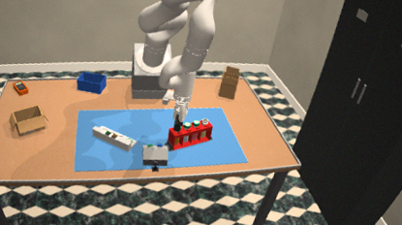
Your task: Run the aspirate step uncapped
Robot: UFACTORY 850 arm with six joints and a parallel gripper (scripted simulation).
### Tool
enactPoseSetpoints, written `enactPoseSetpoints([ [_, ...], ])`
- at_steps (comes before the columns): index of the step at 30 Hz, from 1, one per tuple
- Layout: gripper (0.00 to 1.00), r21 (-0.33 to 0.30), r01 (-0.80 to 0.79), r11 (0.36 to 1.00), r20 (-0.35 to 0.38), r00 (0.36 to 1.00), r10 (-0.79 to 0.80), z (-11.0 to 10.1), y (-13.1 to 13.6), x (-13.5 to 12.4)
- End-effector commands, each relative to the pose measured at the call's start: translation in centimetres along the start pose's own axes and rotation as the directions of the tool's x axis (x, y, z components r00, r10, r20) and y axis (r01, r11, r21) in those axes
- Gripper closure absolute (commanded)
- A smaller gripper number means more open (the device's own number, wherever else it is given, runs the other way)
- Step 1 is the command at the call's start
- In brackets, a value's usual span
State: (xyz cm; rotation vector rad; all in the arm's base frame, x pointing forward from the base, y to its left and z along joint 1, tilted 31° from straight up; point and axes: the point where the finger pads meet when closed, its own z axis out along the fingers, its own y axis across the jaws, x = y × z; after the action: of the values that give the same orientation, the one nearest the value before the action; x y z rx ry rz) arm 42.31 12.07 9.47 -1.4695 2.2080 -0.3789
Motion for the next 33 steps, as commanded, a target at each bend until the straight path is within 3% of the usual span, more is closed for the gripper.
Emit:
enactPoseSetpoints([
  [1, 1.00, 0.001, -0.002, 1.000, 0.004, 1.000, 0.001, 0.00, -0.03, -0.02],
  [7, 1.00, 0.001, -0.002, 1.000, 0.004, 1.000, 0.001, -0.01, -0.03, -0.02],
  [11, 1.00, 0.001, 0.197, 0.980, 0.004, 0.980, -0.197, -0.01, -0.03, -0.02],
  [15, 1.00, 0.002, 0.388, 0.922, 0.003, 0.922, -0.388, -0.02, -0.03, -0.02],
  [19, 1.00, 0.003, 0.521, 0.853, 0.003, 0.853, -0.521, -0.03, -0.03, -0.02],
  [21, 1.00, 0.003, 0.521, 0.853, 0.003, 0.853, -0.521, -0.03, -0.03, -0.02],
  [29, 1.00, 0.003, 0.782, 0.623, 0.002, 0.623, -0.782, -0.05, -0.03, -0.02],
  [33, 1.00, 0.005, 0.885, 0.466, 0.003, 0.466, -0.885, -0.06, -0.04, -0.02],
])
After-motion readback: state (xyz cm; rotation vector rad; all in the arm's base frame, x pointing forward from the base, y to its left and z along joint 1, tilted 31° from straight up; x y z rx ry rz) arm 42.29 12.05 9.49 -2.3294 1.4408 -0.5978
